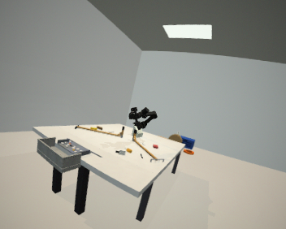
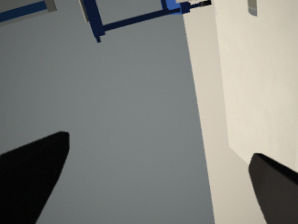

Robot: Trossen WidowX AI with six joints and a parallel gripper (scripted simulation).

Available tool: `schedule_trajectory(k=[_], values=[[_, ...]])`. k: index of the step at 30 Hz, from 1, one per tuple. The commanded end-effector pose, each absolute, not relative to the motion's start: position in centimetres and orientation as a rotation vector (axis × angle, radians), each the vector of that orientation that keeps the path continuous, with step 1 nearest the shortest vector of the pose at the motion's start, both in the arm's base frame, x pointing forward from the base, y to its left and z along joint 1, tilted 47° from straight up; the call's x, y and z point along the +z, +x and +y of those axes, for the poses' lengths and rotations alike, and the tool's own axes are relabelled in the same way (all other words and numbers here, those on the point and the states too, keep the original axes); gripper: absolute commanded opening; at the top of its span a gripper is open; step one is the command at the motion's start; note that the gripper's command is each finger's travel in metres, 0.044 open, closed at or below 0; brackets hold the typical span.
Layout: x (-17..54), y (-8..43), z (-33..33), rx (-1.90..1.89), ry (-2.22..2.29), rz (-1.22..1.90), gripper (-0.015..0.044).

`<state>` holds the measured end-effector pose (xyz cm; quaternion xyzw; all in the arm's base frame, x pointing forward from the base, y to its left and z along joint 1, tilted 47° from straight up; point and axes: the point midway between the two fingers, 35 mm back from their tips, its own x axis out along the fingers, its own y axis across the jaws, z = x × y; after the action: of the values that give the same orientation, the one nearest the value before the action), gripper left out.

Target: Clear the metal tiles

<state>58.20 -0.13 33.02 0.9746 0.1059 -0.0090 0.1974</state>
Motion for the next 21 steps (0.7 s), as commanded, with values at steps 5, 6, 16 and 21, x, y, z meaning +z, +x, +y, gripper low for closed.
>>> schedule_trajectory(k=[5,6,16,21], values=[[33.1,58.1,-0.1,-0.023,2.723,0.299,0.044],[33.1,58.1,-0.1,-0.023,2.723,0.299,0.044],[30.8,57.8,-0.9,-0.146,2.711,0.33,0.0256],[28.8,57.3,-1.6,-0.256,2.7,0.36,0.0125]])
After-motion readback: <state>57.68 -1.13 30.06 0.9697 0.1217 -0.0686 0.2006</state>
